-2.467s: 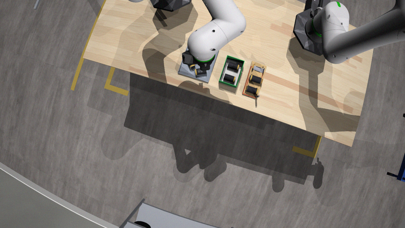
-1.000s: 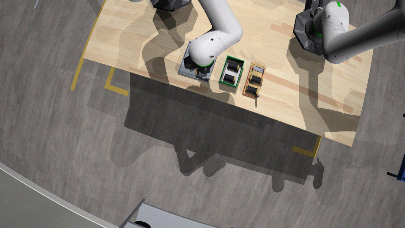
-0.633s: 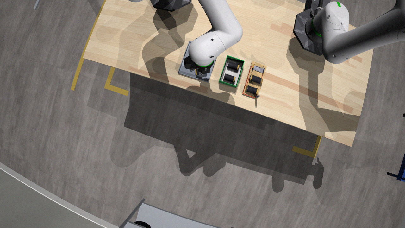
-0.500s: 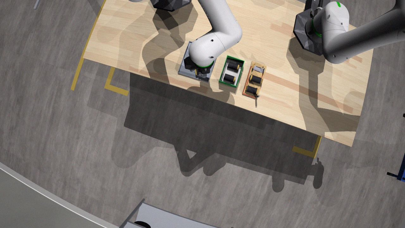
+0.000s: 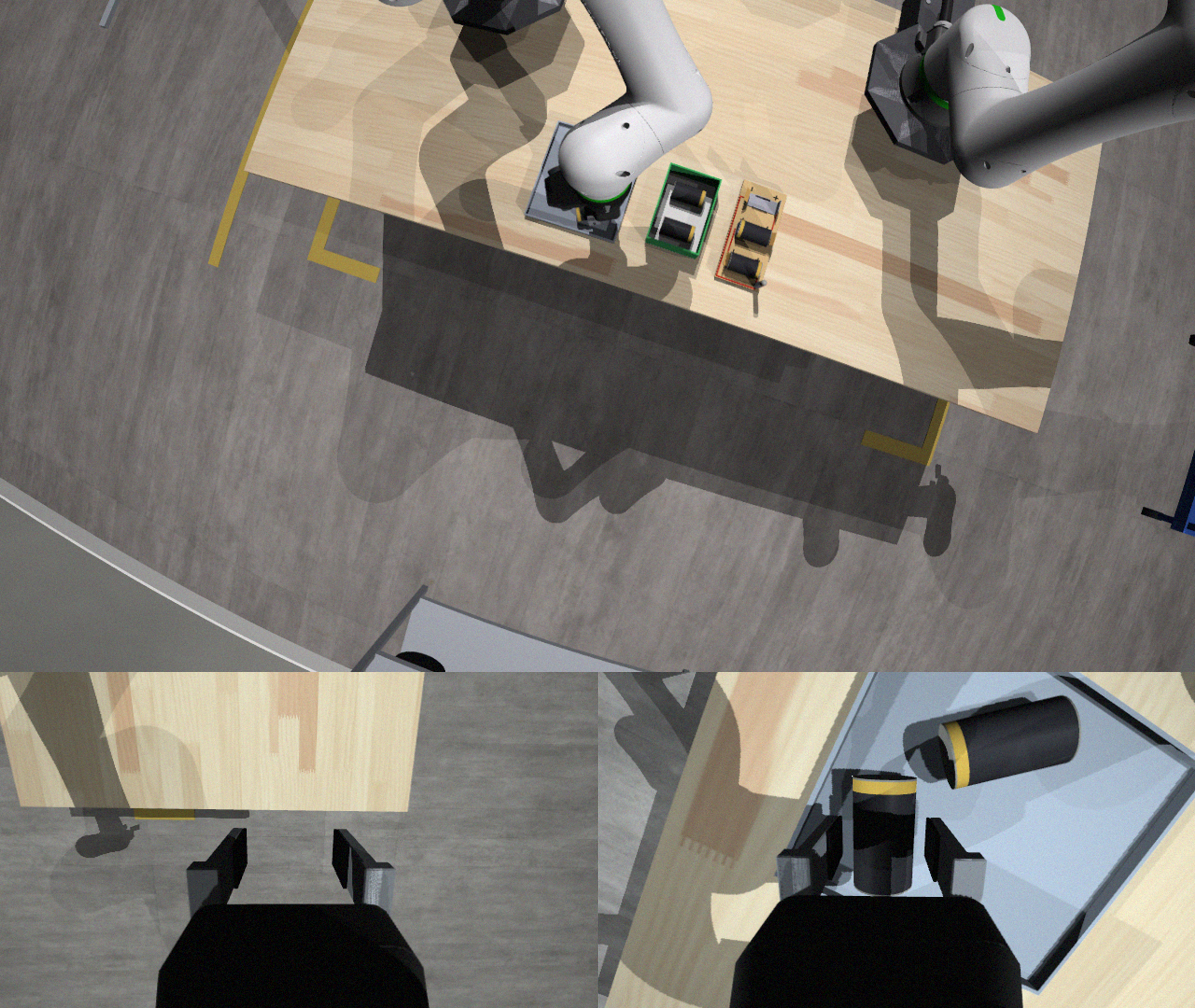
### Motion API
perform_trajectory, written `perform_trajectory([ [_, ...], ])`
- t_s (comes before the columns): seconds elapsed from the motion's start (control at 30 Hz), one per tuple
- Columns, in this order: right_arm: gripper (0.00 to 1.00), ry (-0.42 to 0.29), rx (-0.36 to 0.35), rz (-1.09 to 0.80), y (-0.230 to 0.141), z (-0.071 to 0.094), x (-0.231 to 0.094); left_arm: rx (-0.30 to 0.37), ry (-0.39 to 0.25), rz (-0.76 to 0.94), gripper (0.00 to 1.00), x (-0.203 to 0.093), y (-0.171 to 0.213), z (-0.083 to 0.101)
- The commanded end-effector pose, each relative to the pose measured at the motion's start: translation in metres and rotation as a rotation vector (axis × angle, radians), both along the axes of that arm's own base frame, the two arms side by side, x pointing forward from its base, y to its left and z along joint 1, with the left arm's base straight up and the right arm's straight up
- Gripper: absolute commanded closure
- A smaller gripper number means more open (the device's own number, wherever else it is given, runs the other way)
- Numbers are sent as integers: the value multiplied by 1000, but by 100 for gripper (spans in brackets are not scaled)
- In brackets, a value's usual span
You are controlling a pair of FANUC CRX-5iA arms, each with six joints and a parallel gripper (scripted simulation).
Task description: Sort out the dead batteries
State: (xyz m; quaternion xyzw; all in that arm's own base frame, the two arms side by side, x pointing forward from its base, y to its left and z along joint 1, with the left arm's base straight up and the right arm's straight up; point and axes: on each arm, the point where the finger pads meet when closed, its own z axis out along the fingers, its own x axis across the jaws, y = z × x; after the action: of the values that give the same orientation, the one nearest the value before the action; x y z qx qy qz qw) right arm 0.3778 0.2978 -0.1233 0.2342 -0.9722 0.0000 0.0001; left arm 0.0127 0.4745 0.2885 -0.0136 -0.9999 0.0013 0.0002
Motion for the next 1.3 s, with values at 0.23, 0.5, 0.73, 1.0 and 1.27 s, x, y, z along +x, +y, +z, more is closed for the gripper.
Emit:
perform_trajectory([
  [0.23, 10, -1, 1, 0, 1, -8, 1, 3, 0, 0, 0, 0, 0, 1],
  [0.5, 43, -1, 1, 0, 1, -8, 1, 3, 0, 0, 0, 0, 0, 1],
  [0.73, 43, -1, 1, 0, 1, -8, 1, 3, 0, 0, 0, 0, 0, 1],
  [1.0, 43, -1, 1, 0, 1, -8, 1, 3, 0, 0, 0, 0, 0, 1],
  [1.27, 43, -1, 1, 0, 1, -8, 1, 3, 0, 0, 0, 0, 0, 1],
])
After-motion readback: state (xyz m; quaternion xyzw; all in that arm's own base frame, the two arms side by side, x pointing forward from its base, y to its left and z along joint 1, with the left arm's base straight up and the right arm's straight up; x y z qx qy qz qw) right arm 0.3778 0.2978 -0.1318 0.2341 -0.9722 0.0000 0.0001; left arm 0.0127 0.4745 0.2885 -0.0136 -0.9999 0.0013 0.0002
